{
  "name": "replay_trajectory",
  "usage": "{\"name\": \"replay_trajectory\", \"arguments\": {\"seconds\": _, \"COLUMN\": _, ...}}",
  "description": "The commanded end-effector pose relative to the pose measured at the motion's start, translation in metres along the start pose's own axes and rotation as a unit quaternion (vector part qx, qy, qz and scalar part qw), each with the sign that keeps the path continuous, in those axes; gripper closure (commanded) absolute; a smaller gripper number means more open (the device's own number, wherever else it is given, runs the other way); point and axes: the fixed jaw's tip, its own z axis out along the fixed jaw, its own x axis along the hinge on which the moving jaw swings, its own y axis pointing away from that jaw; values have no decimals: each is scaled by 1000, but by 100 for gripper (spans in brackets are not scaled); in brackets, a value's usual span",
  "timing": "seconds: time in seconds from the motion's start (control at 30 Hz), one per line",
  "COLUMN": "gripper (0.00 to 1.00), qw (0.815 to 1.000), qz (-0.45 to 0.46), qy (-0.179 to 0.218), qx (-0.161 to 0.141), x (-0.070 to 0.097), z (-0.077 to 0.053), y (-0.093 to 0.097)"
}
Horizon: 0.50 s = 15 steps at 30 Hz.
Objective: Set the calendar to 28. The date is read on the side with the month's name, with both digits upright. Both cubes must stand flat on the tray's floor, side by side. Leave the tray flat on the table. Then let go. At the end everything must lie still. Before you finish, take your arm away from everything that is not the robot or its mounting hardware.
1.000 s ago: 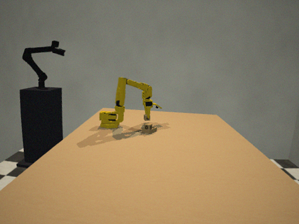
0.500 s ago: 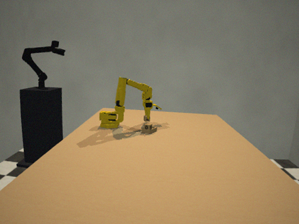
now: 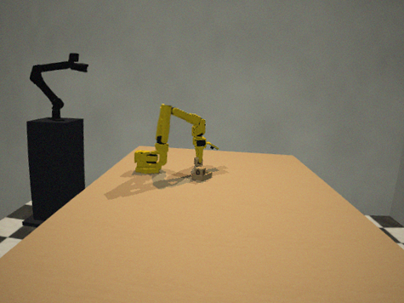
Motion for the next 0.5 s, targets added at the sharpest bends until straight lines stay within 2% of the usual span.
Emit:
{"name": "replay_trajectory", "arguments": {"seconds": 0.0, "gripper": 100, "qw": 1000, "qz": 8, "qy": -14, "qx": -5, "x": -4, "z": -1, "y": 0}}
{"name": "replay_trajectory", "arguments": {"seconds": 0.47, "gripper": 100, "qw": 1000, "qz": 8, "qy": -14, "qx": -5, "x": -4, "z": 1, "y": 0}}
